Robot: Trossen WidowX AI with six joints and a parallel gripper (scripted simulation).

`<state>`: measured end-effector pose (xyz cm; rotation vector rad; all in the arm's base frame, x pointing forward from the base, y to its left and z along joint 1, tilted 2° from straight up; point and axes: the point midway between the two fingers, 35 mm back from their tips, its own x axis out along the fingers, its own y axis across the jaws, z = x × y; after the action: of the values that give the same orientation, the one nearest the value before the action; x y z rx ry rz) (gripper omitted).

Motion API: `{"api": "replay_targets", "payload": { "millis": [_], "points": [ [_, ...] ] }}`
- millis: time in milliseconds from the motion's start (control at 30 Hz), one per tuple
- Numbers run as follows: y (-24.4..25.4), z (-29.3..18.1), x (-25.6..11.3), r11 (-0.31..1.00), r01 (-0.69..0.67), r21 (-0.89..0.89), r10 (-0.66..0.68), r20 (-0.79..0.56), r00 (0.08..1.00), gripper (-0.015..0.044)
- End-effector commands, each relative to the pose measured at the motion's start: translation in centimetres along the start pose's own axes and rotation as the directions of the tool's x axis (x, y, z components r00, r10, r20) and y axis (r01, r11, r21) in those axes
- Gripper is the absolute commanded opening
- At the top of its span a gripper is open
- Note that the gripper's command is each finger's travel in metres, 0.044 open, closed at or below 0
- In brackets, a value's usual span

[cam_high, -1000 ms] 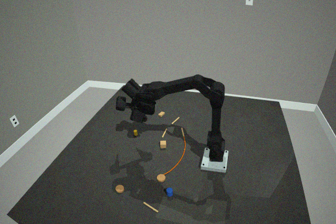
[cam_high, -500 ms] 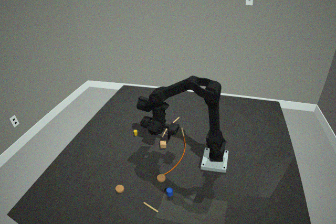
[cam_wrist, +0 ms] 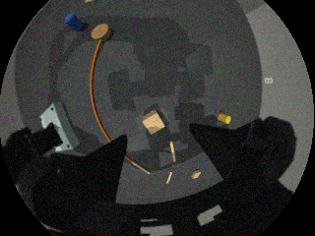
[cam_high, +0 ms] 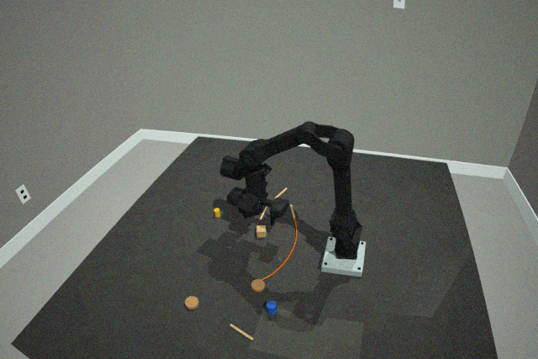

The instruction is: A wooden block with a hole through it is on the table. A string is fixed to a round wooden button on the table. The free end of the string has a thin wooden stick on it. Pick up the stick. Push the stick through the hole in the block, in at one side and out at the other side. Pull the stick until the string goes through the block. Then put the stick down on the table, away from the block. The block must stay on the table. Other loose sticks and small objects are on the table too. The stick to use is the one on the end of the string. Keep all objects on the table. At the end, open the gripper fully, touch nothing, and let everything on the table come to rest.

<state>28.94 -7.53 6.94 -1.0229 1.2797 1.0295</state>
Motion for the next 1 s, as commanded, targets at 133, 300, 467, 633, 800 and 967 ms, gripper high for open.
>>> {"api": "replay_targets", "payload": {
  "millis": [133, 300, 467, 633, 800, 967],
  "points": [
    [0.01, 0.0, 0.01, 1.0, -0.001, 0.0, 0.001, 0.0, 1.0, 0.0414],
    [0.01, 0.0, 0.01, 1.0, -0.001, 0.0, 0.001, 0.0, 1.0, 0.0282],
    [0.01, 0.0, 0.01, 1.0, -0.001, 0.0, 0.001, 0.0, 1.0, 0.0237],
    [0.01, 0.0, 0.01, 1.0, -0.001, 0.0, 0.001, 0.0, 1.0, 0.0237],
    [0.01, 0.0, 0.01, 1.0, -0.001, 0.0, 0.001, 0.0, 1.0, 0.0185],
    [0.01, 0.0, 0.01, 1.0, -0.001, 0.0, 0.001, 0.0, 1.0, 0.0053]
  ]
}}
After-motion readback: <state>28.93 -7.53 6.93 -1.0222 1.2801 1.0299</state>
